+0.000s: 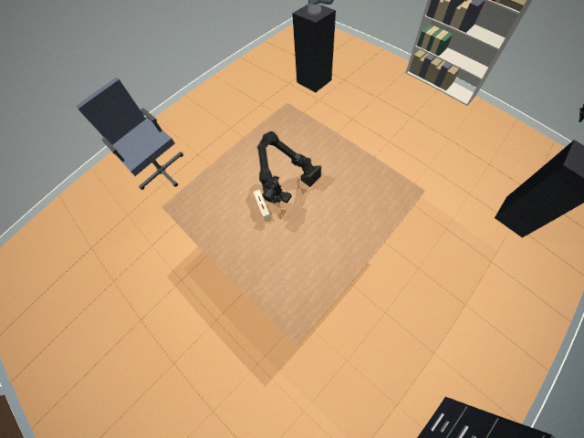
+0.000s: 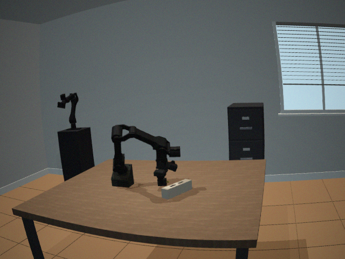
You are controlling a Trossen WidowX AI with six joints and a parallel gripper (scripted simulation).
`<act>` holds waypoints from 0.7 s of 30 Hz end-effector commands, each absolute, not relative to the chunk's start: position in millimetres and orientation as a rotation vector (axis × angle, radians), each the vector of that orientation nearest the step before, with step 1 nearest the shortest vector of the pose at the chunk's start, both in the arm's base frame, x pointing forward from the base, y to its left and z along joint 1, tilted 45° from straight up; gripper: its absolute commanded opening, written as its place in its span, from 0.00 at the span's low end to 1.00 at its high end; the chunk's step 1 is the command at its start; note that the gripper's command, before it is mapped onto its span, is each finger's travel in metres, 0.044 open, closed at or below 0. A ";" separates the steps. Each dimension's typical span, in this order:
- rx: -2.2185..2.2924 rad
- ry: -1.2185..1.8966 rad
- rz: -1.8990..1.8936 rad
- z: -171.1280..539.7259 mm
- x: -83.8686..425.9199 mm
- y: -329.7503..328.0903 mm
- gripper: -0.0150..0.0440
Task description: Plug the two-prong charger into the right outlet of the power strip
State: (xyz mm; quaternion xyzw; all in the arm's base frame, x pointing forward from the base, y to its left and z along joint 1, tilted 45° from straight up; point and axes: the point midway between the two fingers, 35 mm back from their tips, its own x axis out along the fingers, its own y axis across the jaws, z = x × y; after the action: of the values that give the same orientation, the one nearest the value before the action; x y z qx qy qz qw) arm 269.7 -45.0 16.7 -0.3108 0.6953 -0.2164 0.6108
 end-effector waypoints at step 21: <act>-0.312 1.399 -0.856 26.7 252.1 -78.5 0.25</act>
State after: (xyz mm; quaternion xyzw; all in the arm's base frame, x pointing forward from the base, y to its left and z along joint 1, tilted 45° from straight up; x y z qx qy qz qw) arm 254.5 -75.3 25.3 -0.1570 0.6329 -0.3624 0.6659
